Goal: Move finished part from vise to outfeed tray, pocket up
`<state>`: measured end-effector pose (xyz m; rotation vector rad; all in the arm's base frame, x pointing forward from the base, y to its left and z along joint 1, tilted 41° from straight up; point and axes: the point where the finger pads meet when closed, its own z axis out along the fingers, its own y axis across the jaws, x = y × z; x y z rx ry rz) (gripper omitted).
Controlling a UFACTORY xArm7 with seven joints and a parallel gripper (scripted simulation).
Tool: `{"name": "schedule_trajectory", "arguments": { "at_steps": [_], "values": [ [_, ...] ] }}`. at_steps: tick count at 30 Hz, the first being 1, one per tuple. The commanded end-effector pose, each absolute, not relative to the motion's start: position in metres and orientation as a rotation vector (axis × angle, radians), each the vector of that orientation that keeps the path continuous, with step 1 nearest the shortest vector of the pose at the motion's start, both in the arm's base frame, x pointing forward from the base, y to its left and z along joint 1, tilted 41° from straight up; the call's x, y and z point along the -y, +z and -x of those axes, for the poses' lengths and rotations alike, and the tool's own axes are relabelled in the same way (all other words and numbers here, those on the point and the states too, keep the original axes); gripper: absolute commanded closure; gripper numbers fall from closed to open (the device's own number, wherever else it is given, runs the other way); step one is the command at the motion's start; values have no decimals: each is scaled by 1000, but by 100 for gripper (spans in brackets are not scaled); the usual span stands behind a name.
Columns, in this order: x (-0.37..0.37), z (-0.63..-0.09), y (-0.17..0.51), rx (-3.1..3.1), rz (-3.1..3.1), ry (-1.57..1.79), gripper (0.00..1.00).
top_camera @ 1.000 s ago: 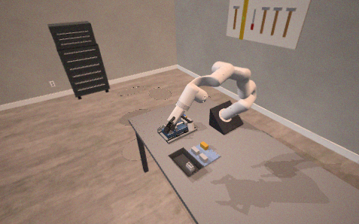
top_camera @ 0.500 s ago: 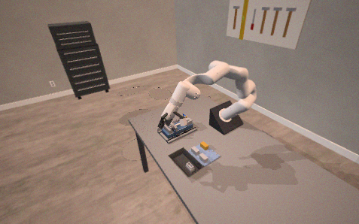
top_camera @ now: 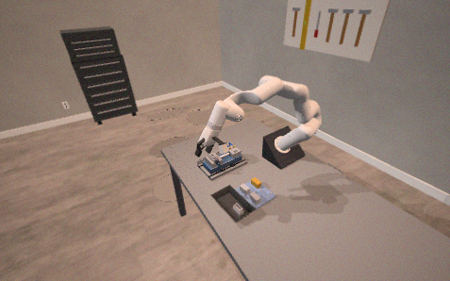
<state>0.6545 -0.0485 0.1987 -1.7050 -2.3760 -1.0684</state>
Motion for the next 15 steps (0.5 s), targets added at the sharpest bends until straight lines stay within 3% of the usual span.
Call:
{"name": "schedule_trajectory", "arguments": {
  "at_steps": [1,3,4,15],
  "values": [
    [51,-655,198,2375,1709,-1067,0],
    [51,-655,198,2375,1709,-1067,0],
    [70,-641,164,2319,1724,-1000,0],
    [82,-629,139,2276,1731,-953,0]
  ]
}}
